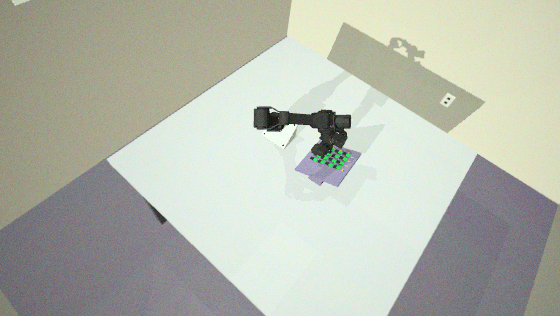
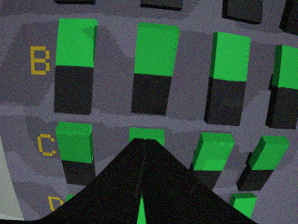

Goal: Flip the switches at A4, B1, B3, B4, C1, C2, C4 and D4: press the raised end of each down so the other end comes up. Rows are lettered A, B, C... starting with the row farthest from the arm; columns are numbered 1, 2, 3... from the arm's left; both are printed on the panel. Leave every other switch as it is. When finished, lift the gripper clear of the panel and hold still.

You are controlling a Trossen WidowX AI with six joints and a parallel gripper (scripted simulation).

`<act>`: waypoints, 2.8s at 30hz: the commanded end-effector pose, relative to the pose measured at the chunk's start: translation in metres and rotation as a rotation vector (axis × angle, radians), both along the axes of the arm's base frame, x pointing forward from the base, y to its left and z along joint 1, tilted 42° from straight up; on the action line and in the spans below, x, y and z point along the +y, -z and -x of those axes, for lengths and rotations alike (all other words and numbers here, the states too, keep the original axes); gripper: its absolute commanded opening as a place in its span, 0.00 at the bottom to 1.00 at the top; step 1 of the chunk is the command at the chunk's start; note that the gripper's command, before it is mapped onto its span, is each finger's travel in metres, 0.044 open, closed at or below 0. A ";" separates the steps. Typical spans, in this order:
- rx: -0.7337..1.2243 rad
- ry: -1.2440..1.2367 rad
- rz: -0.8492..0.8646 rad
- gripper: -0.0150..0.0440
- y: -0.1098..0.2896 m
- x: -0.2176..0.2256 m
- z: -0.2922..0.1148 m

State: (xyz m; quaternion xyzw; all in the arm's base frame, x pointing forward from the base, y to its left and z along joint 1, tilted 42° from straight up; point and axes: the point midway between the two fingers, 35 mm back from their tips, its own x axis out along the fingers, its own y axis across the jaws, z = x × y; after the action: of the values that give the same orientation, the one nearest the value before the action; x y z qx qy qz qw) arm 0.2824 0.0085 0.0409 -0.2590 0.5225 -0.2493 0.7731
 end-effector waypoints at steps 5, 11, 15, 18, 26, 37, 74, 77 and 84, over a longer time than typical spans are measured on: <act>0.005 -0.002 0.007 0.25 0.001 -0.002 0.001; 0.005 -0.002 0.007 0.25 0.002 -0.003 0.000; 0.005 -0.002 0.007 0.25 0.002 -0.003 0.000; 0.005 -0.002 0.007 0.25 0.003 -0.003 0.000; 0.005 -0.002 0.007 0.25 0.003 -0.004 0.000; -0.011 -0.019 0.008 0.25 -0.039 0.039 0.024; 0.006 -0.002 0.010 0.25 -0.048 -0.034 0.013; 0.006 -0.001 0.010 0.25 -0.045 -0.036 0.011; 0.006 -0.001 0.010 0.25 -0.039 -0.042 0.008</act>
State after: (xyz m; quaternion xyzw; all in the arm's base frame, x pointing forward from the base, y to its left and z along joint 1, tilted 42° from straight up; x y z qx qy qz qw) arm 0.2760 -0.0309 0.0854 -0.2620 0.5181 -0.2529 0.7740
